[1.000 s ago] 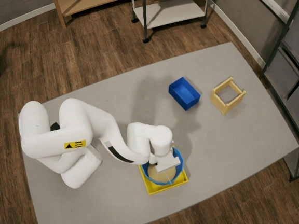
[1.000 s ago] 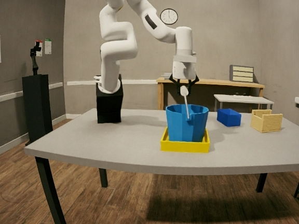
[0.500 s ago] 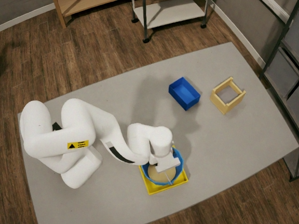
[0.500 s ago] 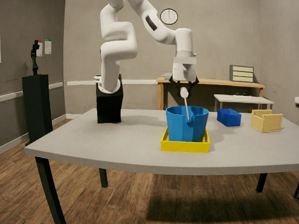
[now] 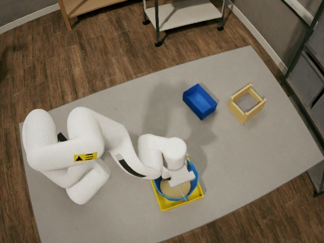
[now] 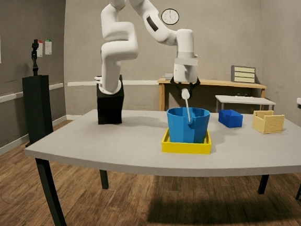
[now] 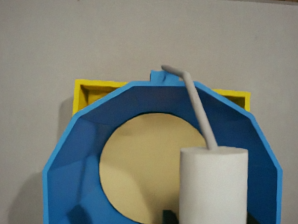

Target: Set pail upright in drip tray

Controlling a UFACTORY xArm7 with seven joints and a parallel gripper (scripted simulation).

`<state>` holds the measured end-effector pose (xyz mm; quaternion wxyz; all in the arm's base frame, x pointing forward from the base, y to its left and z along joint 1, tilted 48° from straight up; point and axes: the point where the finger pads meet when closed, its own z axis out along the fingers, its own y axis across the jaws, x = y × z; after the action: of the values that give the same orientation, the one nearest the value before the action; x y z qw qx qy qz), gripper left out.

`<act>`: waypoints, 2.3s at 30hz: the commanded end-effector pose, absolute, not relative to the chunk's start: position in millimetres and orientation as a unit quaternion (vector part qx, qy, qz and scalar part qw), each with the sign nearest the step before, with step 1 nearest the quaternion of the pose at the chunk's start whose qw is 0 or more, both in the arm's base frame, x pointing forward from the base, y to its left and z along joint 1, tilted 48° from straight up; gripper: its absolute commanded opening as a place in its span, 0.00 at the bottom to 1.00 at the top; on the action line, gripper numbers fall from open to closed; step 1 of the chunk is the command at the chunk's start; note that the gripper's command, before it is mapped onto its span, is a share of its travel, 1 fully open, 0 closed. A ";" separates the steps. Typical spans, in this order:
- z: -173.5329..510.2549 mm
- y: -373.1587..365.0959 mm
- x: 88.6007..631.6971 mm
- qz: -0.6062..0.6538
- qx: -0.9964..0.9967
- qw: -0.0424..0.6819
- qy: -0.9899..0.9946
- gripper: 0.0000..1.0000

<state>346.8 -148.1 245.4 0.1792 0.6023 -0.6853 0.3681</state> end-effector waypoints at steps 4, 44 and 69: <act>246.6 -147.3 348.1 0.370 0.603 0.178 -0.684 0.00; 246.6 -147.3 348.1 0.370 0.603 0.178 -0.684 1.00; 256.9 -136.1 345.0 0.370 0.603 0.178 -0.684 1.00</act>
<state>345.0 -141.4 251.7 0.1792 0.6023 -0.6853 0.3682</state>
